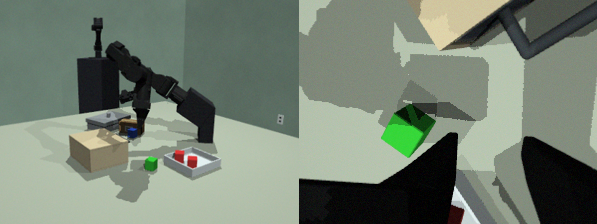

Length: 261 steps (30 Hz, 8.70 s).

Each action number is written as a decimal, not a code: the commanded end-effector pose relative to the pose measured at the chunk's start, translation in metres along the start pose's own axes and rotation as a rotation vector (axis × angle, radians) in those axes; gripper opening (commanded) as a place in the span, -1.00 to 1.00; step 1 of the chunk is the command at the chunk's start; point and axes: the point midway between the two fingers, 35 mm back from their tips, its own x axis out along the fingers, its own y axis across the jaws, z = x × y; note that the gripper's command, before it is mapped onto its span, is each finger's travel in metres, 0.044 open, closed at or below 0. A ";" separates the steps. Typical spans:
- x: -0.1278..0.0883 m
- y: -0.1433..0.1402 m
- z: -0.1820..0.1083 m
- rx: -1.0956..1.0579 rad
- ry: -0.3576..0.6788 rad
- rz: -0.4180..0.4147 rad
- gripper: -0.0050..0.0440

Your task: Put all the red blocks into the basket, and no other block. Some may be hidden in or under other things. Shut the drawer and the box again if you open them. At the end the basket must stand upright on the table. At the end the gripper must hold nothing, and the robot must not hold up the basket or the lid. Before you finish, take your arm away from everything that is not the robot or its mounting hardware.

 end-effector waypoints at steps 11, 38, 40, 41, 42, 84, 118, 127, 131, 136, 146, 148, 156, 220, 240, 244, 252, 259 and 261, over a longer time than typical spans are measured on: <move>0.001 -0.063 0.047 0.872 -0.180 0.077 -0.19; 0.043 -0.064 0.055 0.903 -0.187 0.080 -0.19; 0.048 -0.064 0.056 0.903 -0.187 0.080 -0.19; 0.051 -0.064 0.057 0.903 -0.187 0.080 -0.19; 0.053 -0.064 0.057 0.903 -0.187 0.080 -0.19; 0.065 -0.078 0.042 0.903 -0.187 0.080 -0.80; 0.061 -0.086 0.029 0.924 -0.027 -0.244 -0.80; 0.056 -0.100 0.010 0.924 -0.027 -0.244 -0.80; 0.054 -0.106 0.002 0.924 -0.027 -0.244 -0.80; 0.053 -0.111 -0.004 0.924 -0.027 -0.244 -0.80; 0.052 -0.113 -0.007 0.924 -0.027 -0.244 -0.80; 0.052 -0.113 -0.007 0.924 -0.027 -0.244 -0.80; 0.052 -0.113 -0.007 0.924 -0.027 -0.244 -0.19; -0.031 -0.077 0.034 0.255 0.053 -0.231 0.27; -0.025 -0.059 0.081 -0.614 0.148 -0.190 0.27; -0.025 -0.059 0.081 -0.639 0.150 -0.188 0.27; 0.001 -0.065 0.079 -0.639 0.150 -0.188 0.27; 0.034 -0.072 0.076 -0.639 0.150 -0.188 0.27; 0.047 -0.075 0.075 -0.639 0.150 -0.188 0.27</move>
